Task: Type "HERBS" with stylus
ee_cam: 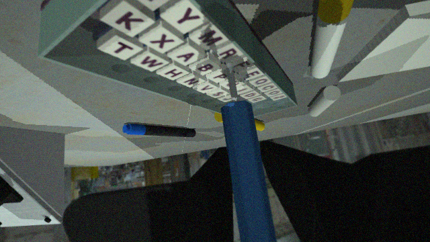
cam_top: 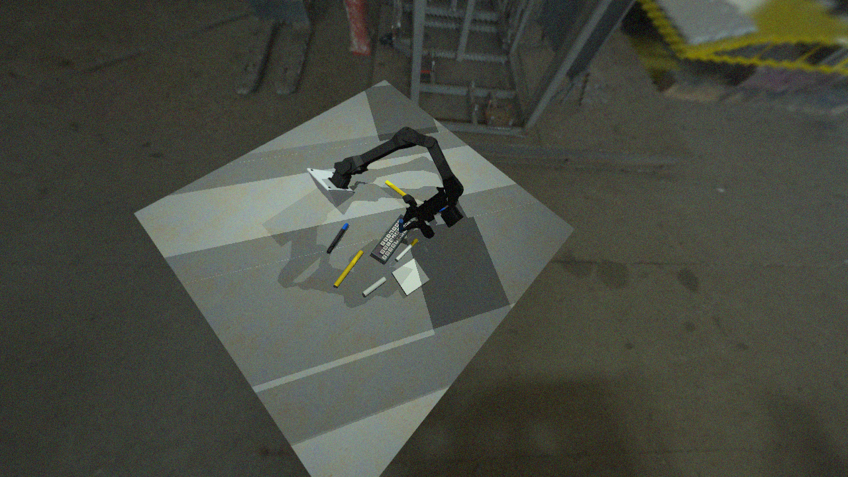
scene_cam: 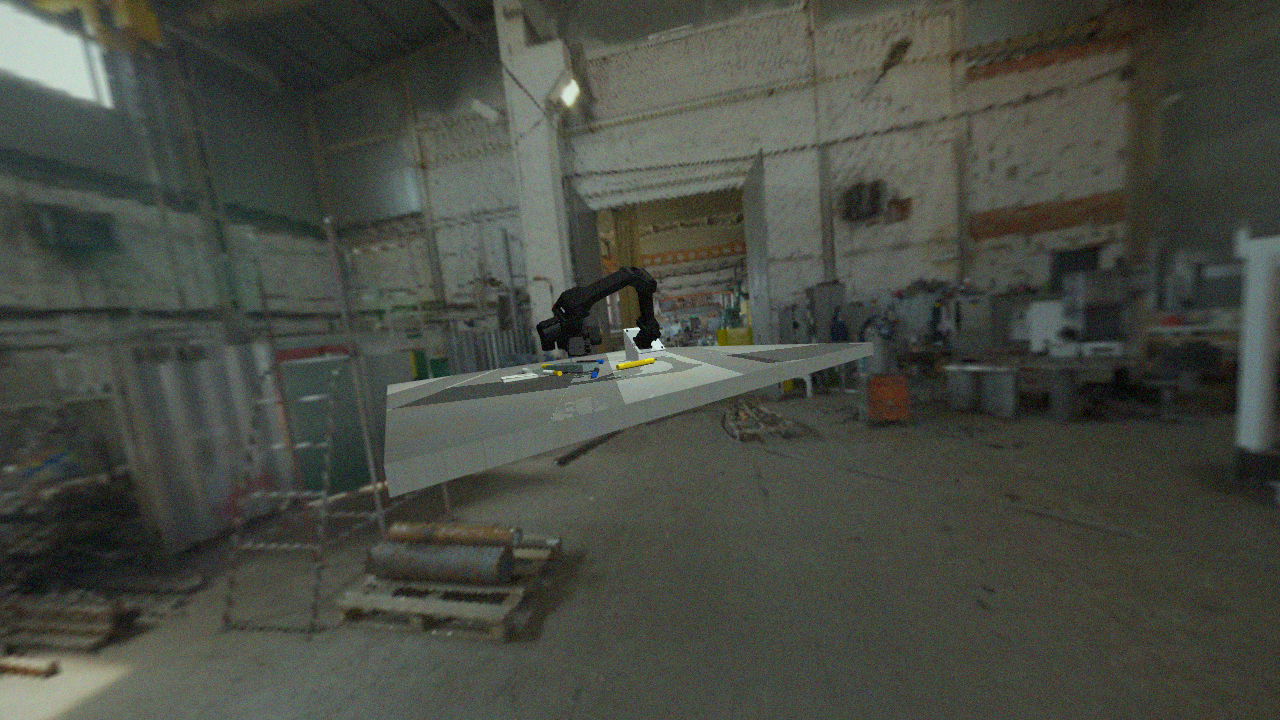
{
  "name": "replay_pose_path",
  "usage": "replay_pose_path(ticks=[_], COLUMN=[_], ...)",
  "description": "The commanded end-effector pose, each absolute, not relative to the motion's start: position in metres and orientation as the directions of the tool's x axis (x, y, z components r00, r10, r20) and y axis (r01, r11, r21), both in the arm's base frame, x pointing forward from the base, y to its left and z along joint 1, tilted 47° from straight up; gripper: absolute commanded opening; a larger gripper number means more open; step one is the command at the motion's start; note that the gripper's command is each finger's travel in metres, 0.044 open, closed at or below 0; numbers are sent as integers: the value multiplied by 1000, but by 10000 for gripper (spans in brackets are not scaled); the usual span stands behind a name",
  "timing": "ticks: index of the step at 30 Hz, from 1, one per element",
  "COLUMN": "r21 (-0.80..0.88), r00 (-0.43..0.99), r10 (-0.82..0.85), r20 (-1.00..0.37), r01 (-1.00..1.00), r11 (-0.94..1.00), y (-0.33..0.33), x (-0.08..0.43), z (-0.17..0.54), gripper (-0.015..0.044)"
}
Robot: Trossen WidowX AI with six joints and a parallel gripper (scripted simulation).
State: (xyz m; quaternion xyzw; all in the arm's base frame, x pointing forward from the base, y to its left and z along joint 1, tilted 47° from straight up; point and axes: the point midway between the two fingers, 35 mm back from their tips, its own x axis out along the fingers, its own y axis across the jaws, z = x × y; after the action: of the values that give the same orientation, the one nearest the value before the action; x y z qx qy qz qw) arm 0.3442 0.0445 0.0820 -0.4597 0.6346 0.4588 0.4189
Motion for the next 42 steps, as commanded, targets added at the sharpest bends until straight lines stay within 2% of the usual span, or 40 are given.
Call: replay_pose_path(ticks=[1,34,42], r21=[198,198,198], r00=[-228,-228,-228], r10=[-195,-195,-197], r20=[-954,-954,-954], r01=[-967,-967,-967], r11=[160,160,160], y=[46,51,25], x=[344,344,343], z=[81,76,100], gripper=[81,81,81])
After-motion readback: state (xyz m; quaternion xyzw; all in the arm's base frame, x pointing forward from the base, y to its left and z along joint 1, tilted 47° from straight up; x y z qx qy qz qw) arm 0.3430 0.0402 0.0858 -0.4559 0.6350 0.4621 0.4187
